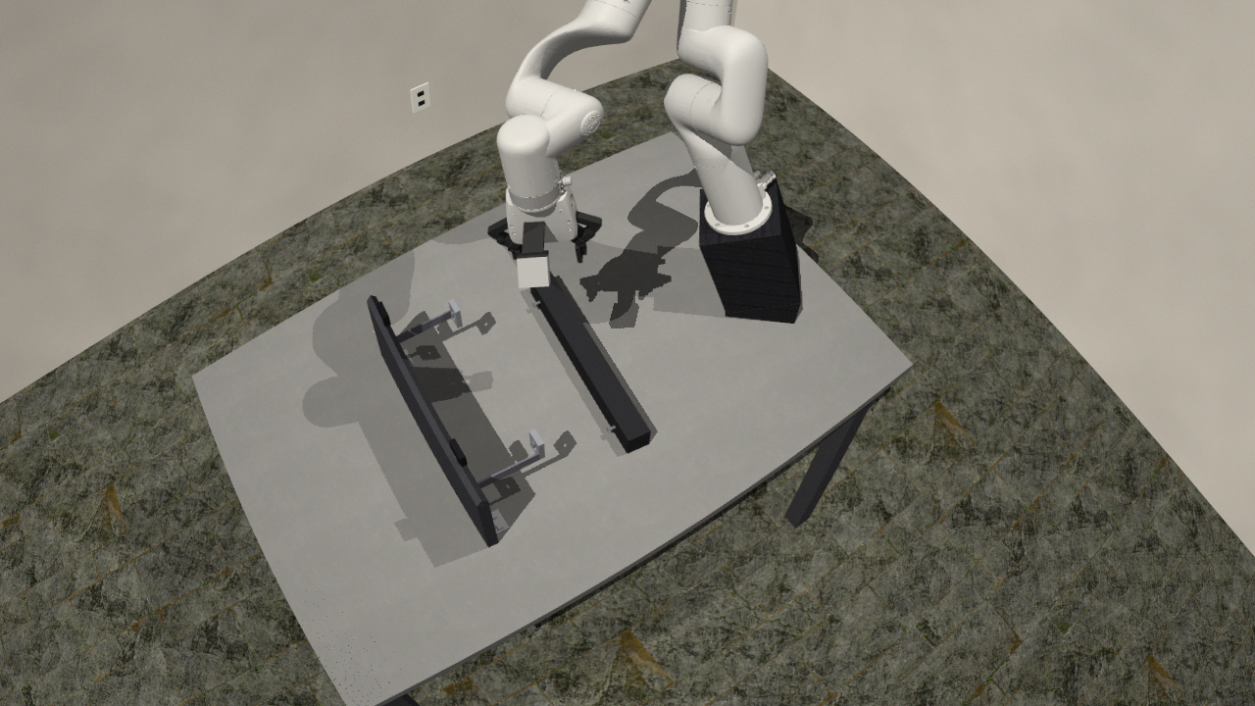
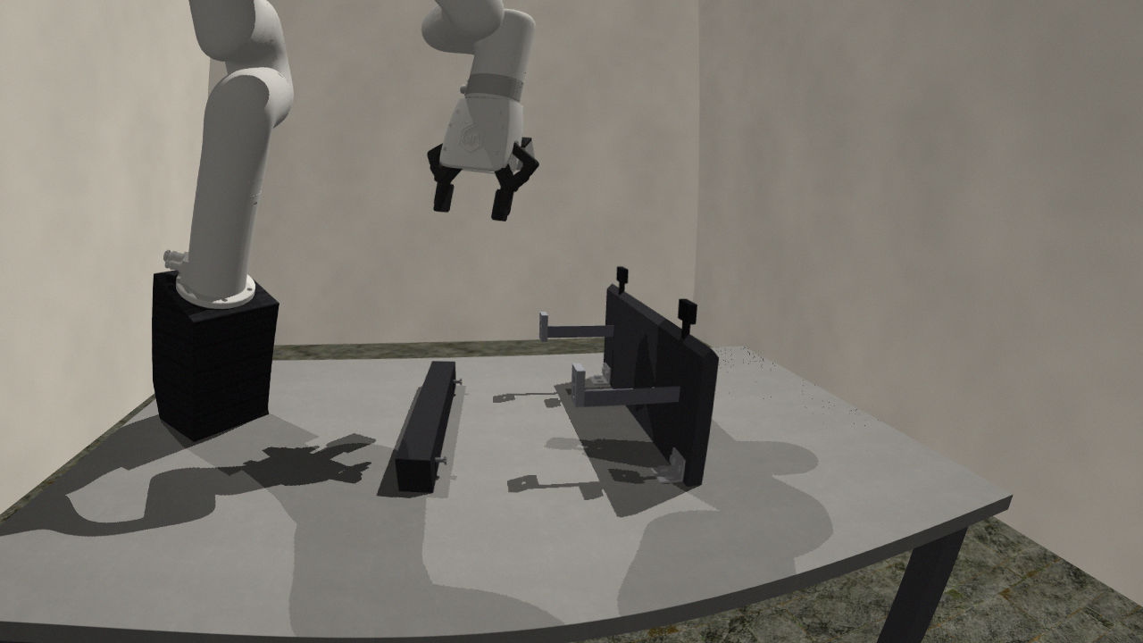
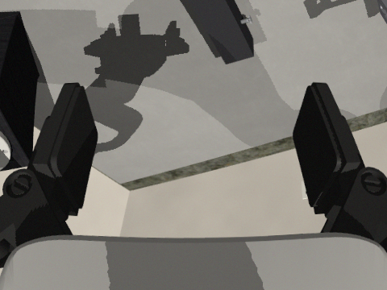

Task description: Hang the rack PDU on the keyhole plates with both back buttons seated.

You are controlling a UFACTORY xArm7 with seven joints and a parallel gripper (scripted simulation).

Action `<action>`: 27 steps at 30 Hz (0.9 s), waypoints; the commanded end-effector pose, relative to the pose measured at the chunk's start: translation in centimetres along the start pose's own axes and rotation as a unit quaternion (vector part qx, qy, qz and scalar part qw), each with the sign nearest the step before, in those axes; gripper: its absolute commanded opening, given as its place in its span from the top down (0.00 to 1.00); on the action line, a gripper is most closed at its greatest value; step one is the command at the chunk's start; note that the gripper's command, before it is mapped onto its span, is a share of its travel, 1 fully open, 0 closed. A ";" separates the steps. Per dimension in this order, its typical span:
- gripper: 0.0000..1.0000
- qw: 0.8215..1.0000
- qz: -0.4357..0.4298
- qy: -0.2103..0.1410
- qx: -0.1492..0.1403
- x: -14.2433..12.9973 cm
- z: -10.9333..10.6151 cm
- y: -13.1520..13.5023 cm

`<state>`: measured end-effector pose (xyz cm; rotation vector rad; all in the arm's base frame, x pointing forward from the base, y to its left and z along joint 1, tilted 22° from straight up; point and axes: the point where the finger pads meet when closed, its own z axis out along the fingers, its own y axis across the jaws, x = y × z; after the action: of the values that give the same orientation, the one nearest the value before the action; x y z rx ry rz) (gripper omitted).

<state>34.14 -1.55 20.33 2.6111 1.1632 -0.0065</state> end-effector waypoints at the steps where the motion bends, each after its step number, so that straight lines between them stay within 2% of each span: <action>1: 0.00 0.991 -0.123 0.026 -0.038 -0.7 1.2 -2.8; 6: 0.00 0.973 -0.221 0.030 -0.064 -1.3 2.7 -5.1; 22: 0.00 0.968 -0.238 0.030 -0.068 -1.4 3.1 -5.5; 23: 0.03 0.968 -0.238 0.030 -0.068 -1.4 3.1 -5.5; 27: 0.03 0.968 -0.238 0.030 -0.068 -1.4 3.1 -5.5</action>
<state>29.42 0.13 16.04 2.1712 1.7190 0.0492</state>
